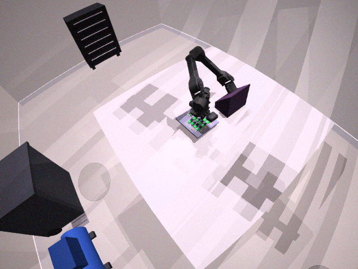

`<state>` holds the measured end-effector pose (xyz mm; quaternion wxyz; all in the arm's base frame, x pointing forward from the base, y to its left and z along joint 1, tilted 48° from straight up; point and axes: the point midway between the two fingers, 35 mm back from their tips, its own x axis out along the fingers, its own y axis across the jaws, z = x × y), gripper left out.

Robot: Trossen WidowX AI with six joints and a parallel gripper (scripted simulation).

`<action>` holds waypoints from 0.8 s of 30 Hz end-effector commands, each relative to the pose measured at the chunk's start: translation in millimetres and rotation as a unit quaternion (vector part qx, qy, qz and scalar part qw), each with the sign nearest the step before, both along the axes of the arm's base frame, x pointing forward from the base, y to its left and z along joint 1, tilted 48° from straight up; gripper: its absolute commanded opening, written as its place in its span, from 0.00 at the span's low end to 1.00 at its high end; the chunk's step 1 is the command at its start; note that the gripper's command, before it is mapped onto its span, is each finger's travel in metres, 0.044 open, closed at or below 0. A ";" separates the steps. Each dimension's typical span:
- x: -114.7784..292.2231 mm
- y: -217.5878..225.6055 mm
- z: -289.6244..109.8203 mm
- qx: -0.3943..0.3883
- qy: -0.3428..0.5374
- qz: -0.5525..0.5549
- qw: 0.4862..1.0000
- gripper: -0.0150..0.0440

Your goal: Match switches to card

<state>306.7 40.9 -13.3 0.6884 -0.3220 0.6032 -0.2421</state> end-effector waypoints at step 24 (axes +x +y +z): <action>-0.7 -8.8 -7.3 -0.005 0.005 0.002 1.000 0.25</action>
